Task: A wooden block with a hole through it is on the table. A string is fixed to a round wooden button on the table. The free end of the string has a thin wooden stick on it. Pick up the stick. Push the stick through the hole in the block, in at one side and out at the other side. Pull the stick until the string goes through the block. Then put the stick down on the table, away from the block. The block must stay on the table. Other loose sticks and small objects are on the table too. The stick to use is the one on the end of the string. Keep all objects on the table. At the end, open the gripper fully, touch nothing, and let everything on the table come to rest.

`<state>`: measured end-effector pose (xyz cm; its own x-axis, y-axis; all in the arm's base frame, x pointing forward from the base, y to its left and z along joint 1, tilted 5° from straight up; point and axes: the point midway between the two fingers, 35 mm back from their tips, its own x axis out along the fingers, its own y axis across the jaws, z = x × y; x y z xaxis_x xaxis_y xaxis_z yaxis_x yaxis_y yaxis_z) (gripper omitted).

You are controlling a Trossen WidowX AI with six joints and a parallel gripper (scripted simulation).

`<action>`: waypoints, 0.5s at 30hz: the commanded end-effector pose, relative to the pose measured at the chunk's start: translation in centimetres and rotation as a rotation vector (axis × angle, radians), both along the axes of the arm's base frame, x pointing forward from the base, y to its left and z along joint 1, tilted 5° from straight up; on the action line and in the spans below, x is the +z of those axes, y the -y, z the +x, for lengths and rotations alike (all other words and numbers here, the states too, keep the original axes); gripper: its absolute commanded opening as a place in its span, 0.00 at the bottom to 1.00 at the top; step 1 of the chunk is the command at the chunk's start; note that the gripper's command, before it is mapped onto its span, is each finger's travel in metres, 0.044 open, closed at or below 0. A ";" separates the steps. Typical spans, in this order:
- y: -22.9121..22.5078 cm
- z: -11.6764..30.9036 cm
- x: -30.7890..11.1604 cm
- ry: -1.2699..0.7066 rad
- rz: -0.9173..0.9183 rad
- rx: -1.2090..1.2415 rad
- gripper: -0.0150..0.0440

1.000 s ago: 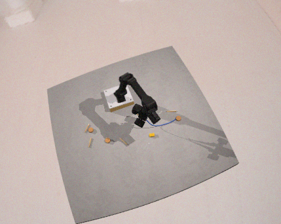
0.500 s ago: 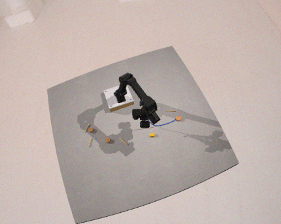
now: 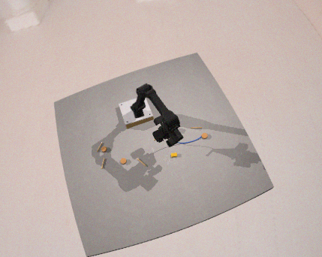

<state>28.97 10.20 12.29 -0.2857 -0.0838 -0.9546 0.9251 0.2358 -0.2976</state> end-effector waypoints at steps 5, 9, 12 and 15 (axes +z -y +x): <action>0.0 0.0 0.0 -0.027 0.085 0.251 0.25; 0.0 0.1 0.0 -0.037 0.127 0.382 0.25; 0.0 0.1 0.0 -0.045 0.159 0.480 0.25; 0.0 0.1 0.0 -0.053 0.191 0.577 0.25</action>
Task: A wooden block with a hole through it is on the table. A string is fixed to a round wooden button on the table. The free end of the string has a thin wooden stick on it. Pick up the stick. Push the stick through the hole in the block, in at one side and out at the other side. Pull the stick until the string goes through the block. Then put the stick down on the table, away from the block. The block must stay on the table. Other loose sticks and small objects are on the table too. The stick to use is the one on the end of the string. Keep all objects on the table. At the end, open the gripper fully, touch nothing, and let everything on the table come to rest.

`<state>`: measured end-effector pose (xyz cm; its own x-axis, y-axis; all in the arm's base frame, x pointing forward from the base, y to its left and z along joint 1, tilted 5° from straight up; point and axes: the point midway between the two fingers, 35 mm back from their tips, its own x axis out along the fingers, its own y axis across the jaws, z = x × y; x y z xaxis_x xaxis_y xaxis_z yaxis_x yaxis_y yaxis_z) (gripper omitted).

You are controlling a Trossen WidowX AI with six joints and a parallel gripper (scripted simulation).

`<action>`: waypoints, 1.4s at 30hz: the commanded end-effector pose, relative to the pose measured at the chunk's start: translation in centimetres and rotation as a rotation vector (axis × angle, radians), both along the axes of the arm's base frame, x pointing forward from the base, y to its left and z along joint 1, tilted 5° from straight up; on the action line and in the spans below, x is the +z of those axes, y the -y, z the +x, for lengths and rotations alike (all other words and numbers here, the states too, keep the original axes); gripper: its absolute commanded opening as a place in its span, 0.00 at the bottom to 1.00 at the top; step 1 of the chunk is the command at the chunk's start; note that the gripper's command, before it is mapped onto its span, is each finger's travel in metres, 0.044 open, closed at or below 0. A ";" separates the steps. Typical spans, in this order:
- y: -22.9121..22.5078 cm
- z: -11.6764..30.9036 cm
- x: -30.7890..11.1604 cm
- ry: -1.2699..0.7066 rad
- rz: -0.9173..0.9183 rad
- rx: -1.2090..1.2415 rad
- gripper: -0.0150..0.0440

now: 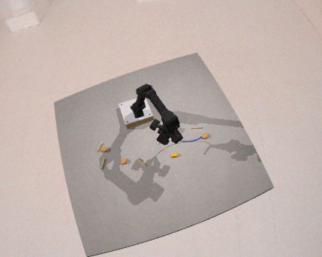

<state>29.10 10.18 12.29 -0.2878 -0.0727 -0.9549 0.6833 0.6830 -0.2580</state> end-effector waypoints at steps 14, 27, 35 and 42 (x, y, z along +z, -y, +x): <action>0.0 0.1 0.0 -0.044 0.181 0.545 0.25; 0.0 0.2 0.0 -0.068 0.320 0.970 0.25; 0.1 0.3 0.0 -0.081 0.404 1.231 0.25; 0.1 0.4 0.0 -0.090 0.477 1.460 0.25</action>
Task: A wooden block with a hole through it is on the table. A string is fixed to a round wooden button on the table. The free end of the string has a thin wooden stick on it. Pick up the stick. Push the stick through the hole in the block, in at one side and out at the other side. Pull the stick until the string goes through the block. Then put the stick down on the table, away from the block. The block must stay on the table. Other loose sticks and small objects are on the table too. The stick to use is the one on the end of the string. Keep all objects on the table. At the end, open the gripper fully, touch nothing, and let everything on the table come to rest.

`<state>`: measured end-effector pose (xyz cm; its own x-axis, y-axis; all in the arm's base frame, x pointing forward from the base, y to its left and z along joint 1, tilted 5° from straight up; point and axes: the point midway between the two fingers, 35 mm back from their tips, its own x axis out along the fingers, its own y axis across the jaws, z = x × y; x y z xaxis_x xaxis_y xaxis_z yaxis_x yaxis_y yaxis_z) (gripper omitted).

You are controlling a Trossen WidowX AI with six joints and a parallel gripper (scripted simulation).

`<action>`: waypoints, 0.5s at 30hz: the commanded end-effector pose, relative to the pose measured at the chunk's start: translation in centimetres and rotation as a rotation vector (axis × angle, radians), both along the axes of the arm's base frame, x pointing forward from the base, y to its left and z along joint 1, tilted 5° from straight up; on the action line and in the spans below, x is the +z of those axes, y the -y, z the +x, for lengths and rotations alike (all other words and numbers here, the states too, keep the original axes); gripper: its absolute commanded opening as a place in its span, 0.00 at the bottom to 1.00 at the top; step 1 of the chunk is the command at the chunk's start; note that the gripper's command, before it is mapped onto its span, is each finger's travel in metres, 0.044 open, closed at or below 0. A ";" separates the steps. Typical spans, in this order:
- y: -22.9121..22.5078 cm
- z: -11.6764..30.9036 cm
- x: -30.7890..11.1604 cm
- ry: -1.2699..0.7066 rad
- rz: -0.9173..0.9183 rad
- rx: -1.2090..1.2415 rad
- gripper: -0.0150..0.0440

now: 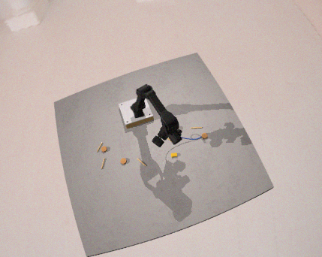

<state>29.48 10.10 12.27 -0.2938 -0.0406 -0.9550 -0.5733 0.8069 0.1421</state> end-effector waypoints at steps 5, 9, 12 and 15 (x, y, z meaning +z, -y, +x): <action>0.0 0.1 0.0 -0.012 0.085 0.249 0.25; 0.0 0.1 0.0 -0.017 0.129 0.379 0.25; 0.0 0.1 0.0 -0.020 0.161 0.477 0.25; 0.0 0.2 0.0 -0.023 0.194 0.575 0.25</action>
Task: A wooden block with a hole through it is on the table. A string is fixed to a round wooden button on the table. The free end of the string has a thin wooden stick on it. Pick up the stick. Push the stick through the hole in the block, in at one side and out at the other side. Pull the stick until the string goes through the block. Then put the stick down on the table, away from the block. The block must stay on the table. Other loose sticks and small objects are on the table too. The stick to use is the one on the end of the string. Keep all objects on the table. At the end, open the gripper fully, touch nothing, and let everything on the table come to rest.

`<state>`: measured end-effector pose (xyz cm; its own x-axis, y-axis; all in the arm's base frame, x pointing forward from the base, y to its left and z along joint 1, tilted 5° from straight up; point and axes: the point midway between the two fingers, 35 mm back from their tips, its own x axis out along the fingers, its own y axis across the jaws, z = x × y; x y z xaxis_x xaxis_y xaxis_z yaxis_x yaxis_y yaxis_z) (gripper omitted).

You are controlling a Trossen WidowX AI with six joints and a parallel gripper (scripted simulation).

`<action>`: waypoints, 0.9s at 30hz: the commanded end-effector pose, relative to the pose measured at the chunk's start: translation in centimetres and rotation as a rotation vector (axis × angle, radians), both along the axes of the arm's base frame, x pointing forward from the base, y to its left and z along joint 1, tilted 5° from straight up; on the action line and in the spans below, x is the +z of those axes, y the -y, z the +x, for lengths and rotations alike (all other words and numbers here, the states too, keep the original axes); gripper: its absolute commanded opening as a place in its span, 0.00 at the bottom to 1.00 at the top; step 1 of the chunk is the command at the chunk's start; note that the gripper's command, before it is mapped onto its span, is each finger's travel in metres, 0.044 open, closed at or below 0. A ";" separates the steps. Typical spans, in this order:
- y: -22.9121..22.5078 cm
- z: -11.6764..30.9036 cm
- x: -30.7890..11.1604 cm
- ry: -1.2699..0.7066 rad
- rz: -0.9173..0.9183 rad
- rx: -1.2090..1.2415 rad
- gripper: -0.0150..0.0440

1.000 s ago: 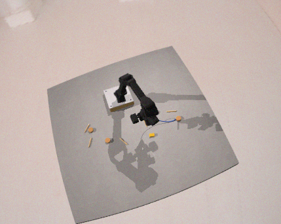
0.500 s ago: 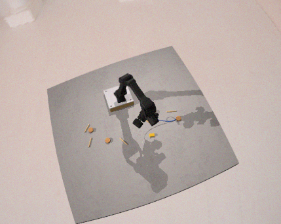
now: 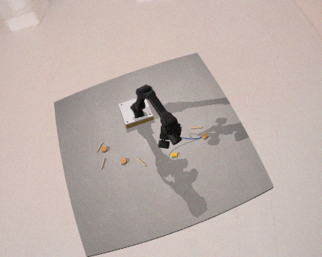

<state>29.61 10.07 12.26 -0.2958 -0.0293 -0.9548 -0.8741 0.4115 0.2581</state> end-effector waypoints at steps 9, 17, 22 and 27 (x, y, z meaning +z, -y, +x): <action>0.0 0.1 0.0 -0.012 0.129 0.379 0.25; 0.0 0.2 0.0 -0.018 0.216 0.640 0.25; 0.0 0.2 0.0 -0.020 0.271 0.803 0.25; 0.0 0.2 0.0 -0.022 0.325 0.967 0.25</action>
<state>29.84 10.01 12.26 -0.2982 -0.0095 -0.9544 -0.8343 -0.4831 0.2655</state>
